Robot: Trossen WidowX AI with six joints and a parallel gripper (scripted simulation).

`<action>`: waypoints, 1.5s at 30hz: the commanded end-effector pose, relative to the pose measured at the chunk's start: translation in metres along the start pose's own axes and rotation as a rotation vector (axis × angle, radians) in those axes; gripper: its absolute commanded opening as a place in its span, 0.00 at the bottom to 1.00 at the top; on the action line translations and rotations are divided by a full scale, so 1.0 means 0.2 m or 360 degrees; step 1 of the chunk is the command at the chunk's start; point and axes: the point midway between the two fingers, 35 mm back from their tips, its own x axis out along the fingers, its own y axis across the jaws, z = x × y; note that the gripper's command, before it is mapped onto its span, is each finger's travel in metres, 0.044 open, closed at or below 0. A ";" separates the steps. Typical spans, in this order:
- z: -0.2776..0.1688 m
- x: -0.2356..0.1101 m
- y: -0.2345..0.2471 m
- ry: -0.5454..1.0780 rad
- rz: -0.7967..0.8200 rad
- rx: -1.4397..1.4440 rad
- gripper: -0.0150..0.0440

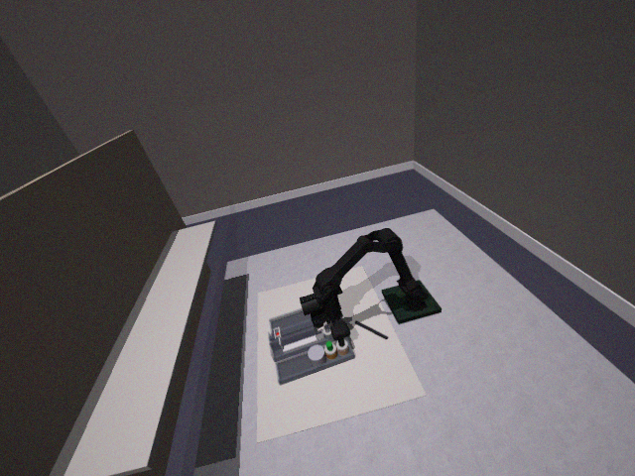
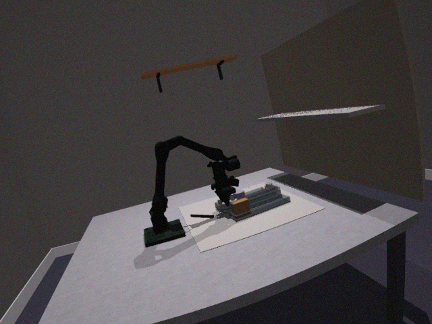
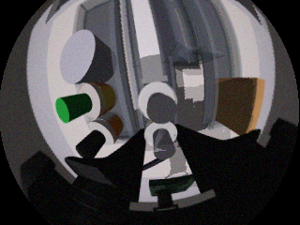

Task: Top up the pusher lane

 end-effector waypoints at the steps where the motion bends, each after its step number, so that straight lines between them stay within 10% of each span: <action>1: 0.01 0.00 0.00 -0.0019 0.0000 -0.0005 0.25; 19: -0.01 0.00 0.00 -0.0018 0.0000 -0.0005 0.25; 30: -0.01 0.00 0.00 -0.0019 0.0000 -0.0005 0.73; 45: -0.02 -0.10 0.00 -0.0018 0.0000 -0.0005 0.73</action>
